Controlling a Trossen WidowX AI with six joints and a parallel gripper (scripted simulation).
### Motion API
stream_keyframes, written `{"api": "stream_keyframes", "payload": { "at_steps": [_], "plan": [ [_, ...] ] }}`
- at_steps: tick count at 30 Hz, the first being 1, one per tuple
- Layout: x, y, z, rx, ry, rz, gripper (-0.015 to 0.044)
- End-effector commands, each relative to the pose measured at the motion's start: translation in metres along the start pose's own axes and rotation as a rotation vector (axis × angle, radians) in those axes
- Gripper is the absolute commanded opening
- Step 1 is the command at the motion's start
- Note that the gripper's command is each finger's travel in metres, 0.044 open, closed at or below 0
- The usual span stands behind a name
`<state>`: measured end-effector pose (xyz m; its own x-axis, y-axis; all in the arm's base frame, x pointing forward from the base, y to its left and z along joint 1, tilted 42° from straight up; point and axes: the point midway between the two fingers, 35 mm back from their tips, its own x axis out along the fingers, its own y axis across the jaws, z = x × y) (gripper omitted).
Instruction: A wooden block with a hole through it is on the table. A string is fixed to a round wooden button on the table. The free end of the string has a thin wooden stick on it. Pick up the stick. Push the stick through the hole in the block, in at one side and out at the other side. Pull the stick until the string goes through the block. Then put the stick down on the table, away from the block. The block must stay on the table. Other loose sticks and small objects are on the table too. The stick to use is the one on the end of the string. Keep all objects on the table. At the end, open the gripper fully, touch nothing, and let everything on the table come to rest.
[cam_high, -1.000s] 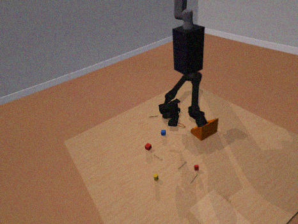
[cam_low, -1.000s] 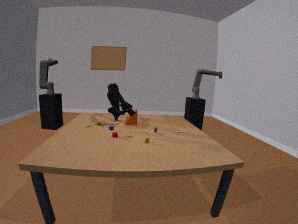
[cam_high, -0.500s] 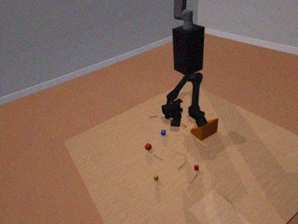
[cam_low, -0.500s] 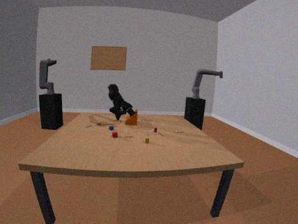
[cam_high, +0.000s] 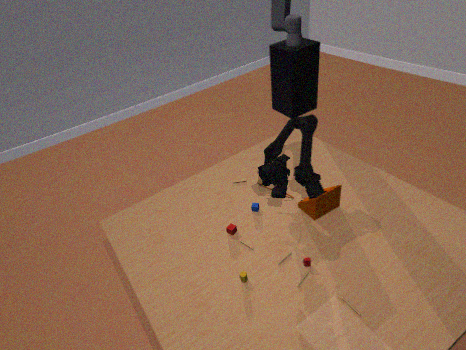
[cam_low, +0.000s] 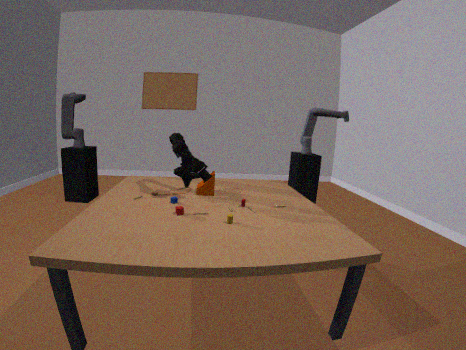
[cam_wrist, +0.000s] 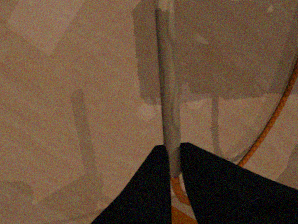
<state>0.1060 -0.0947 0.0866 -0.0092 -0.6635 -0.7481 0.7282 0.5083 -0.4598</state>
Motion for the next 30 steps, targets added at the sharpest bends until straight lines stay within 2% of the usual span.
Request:
{"api": "stream_keyframes", "payload": {
  "at_steps": [1, 30],
  "plan": [
    [0.001, -0.001, -0.005, 0.002, -0.006, -0.002, 0.0000],
    [0.017, 0.018, 0.002, 0.002, -0.007, -0.001, 0.0000]
  ]
}}
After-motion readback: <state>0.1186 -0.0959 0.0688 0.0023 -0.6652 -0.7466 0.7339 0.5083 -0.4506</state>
